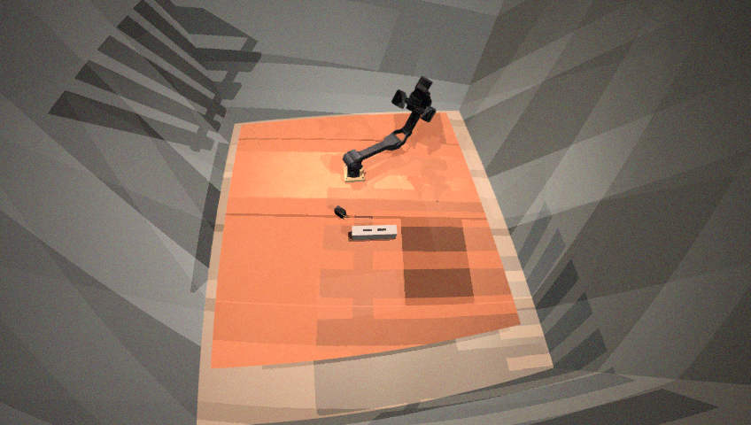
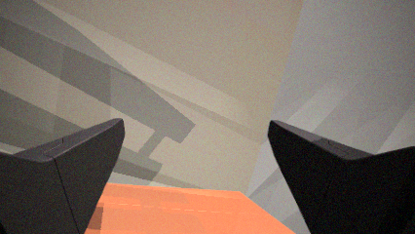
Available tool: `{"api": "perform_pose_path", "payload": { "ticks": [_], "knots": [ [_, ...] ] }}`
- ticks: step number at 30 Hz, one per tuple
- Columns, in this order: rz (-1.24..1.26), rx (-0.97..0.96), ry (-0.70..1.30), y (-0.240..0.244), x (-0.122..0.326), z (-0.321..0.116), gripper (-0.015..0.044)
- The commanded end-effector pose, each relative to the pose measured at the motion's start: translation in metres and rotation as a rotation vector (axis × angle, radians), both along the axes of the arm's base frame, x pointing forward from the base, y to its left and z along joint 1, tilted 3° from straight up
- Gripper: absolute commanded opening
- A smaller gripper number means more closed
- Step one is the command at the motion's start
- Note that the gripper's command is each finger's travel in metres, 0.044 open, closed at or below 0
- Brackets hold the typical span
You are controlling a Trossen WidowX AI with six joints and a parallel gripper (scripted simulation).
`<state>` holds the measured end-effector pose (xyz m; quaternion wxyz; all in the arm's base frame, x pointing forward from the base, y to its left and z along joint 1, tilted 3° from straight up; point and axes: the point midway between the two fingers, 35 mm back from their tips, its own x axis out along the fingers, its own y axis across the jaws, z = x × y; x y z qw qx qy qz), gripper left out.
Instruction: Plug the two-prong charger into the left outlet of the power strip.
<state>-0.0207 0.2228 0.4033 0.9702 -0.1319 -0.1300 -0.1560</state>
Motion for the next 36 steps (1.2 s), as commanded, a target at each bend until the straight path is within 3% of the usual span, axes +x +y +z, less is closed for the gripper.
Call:
{"api": "perform_pose_path", "payload": {
  "ticks": [1, 9, 36],
  "knots": [
    [0.001, 0.004, 0.001, -0.001, 0.0, 0.0, 0.0426],
    [0.04, 0.143, 0.049, -0.035, 0.011, 0.015, 0.044],
    [0.008, 0.241, 0.351, -0.168, 0.075, 0.036, 0.044]
  ]
}}
